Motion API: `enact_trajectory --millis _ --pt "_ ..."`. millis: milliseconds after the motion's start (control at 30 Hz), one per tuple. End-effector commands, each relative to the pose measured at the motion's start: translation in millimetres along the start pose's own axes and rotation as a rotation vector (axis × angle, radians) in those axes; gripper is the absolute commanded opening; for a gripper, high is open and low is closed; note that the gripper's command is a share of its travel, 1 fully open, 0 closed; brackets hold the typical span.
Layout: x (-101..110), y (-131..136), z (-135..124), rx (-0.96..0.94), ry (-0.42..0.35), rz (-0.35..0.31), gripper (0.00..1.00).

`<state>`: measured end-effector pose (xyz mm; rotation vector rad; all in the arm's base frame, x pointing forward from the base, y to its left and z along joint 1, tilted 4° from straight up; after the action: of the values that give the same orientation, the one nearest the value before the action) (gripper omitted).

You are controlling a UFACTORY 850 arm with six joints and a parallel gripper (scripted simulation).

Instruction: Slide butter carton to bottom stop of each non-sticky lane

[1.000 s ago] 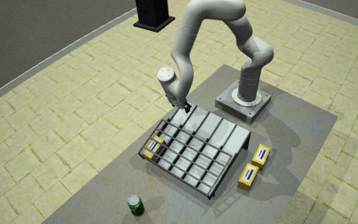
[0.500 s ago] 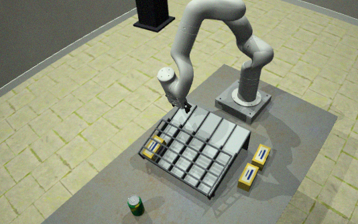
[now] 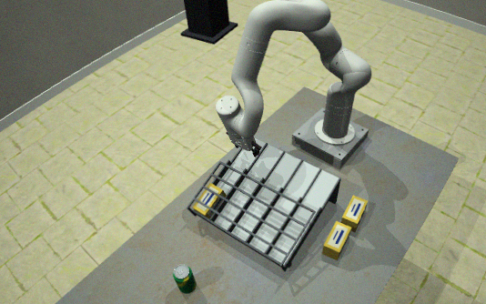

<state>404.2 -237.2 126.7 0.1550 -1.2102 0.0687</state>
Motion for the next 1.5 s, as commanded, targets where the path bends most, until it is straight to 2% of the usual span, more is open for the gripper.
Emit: enact_trajectory --millis 0,267,300,1400,1433,1467 --pt "-0.3 -0.9 -1.0 -0.001 -0.003 0.002 1.00" --pt "-0.3 -0.9 -1.0 -0.001 -0.003 0.002 1.00" --pt "0.0 -1.0 -1.1 -0.001 -0.003 0.003 0.00" --pt "0.0 -1.0 -1.1 -0.001 -0.003 0.003 0.00" --pt "0.0 -1.0 -1.1 -0.001 -0.003 0.003 1.00" --pt "0.0 -1.0 -1.1 -0.001 -0.003 0.003 1.00"
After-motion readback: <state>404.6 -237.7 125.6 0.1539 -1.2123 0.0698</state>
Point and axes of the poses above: the point where the finger pads meet when closed, its own x axis back along the fingers, its own y axis across the jaws, z = x × y, the point moved 4 cm from there along x, back along the fingers, and after that the axes turned 13 degrees about x, right-handed, at the moved point
